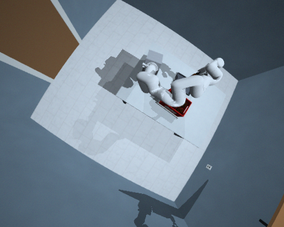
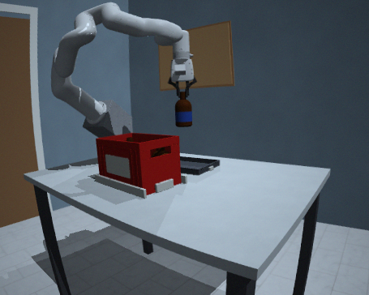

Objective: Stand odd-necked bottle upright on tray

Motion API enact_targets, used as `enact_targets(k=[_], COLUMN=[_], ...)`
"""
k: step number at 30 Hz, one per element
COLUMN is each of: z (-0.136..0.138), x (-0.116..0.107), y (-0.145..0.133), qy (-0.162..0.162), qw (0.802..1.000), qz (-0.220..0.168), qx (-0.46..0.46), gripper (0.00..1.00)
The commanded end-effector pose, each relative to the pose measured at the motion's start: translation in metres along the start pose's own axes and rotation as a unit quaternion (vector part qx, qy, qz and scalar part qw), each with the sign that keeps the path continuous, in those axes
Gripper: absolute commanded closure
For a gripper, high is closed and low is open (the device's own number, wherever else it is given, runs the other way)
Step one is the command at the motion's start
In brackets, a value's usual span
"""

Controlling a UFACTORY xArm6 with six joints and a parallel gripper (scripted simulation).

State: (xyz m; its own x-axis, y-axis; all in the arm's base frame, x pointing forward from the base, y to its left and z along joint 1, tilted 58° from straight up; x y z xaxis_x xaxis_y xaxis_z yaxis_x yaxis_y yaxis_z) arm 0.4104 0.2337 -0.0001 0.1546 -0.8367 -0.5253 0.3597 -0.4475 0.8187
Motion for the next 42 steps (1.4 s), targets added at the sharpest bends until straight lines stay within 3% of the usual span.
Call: enact_targets(k=[1,42], z=[-0.0011,-0.0013], x=[-0.0018,0.0059], y=[-0.0006,-0.0009], qy=[0.002,0.002], qw=[1.0,1.0], qz=[-0.001,-0.001], qx=[0.001,0.001], gripper=[1.0,1.0])
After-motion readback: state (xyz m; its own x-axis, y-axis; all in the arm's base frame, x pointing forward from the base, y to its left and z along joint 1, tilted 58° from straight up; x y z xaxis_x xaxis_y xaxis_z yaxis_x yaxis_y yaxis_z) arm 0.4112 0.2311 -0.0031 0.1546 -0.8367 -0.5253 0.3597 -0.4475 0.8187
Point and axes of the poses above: the point where the finger pads meet when closed, its own x axis out along the fingers, its own z axis across the jaws, y = z × x, the point moved 6 cm from there along -x, back along the fingers, and after that the axes turned 13 degrees about x, right-handed, at the moved point
